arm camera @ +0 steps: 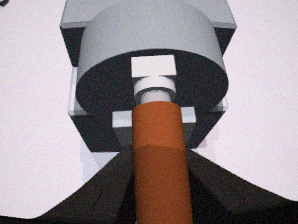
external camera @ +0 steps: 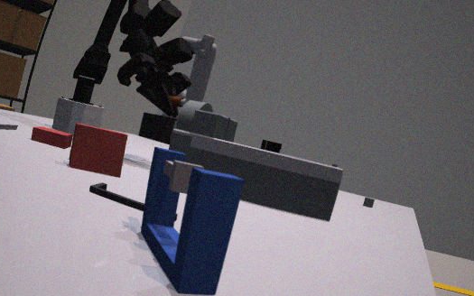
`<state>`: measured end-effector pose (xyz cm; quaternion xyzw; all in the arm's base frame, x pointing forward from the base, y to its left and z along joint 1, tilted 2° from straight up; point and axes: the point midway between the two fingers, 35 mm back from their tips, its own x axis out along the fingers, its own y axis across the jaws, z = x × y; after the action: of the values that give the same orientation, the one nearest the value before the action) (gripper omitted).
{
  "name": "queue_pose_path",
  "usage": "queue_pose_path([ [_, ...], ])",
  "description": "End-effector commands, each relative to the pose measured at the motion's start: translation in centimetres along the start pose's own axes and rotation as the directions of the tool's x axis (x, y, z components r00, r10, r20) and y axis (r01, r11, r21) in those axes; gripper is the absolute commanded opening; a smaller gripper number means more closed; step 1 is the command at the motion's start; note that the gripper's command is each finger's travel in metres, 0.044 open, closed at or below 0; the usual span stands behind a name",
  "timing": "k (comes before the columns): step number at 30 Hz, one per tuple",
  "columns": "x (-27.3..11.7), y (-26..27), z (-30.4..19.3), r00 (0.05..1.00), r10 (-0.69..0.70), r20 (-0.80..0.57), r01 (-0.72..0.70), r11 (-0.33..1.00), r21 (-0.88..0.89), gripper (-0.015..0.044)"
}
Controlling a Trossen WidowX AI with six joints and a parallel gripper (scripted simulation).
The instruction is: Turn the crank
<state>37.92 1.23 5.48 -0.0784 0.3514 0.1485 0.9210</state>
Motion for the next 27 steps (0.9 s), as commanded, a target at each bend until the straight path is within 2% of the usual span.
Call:
queue_pose_path([
  [1,0.04,0.93,-0.07,1.0,0.023,0.001,-0.023,1.0,-0.002,0.0],
  [27,0.21,1.3,-0.28,1.0,0.024,0.001,-0.024,1.0,-0.001,0.0],
])
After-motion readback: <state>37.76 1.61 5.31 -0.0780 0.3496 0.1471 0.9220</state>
